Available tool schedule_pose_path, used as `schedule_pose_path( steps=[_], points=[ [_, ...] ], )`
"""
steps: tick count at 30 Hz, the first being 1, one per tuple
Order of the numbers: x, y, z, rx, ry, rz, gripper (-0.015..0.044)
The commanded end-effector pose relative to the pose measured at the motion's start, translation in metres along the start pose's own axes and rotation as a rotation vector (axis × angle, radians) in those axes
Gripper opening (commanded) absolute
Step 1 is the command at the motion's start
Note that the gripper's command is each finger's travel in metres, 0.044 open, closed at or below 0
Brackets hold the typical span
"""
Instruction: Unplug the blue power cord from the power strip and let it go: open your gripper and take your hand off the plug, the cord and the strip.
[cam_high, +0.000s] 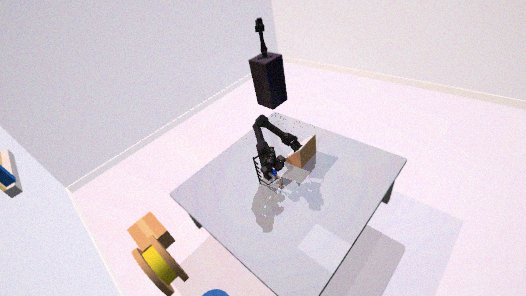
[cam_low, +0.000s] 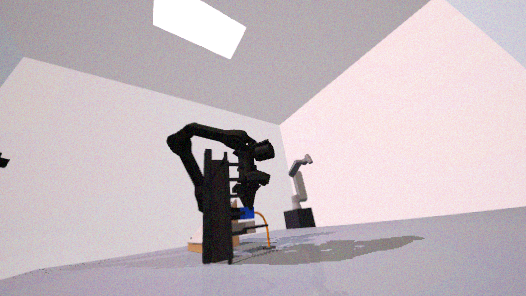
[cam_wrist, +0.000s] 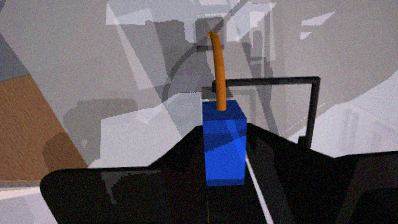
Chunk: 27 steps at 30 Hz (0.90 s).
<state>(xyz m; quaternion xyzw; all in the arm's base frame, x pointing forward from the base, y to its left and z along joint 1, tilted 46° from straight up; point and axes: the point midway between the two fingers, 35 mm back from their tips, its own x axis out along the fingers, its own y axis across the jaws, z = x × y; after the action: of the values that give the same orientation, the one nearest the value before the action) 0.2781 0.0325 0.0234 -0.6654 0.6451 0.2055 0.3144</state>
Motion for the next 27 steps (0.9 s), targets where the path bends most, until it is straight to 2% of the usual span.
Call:
schedule_pose_path(
  steps=[1,25,27],
  points=[
    [-0.005,-0.003,0.020,0.004,-0.039,-0.005,0.0000],
    [-0.013,-0.002,0.059,0.001,-0.038,-0.005,0.0000],
    [-0.010,-0.002,0.055,0.000,-0.037,-0.005,0.0053]
  ],
)
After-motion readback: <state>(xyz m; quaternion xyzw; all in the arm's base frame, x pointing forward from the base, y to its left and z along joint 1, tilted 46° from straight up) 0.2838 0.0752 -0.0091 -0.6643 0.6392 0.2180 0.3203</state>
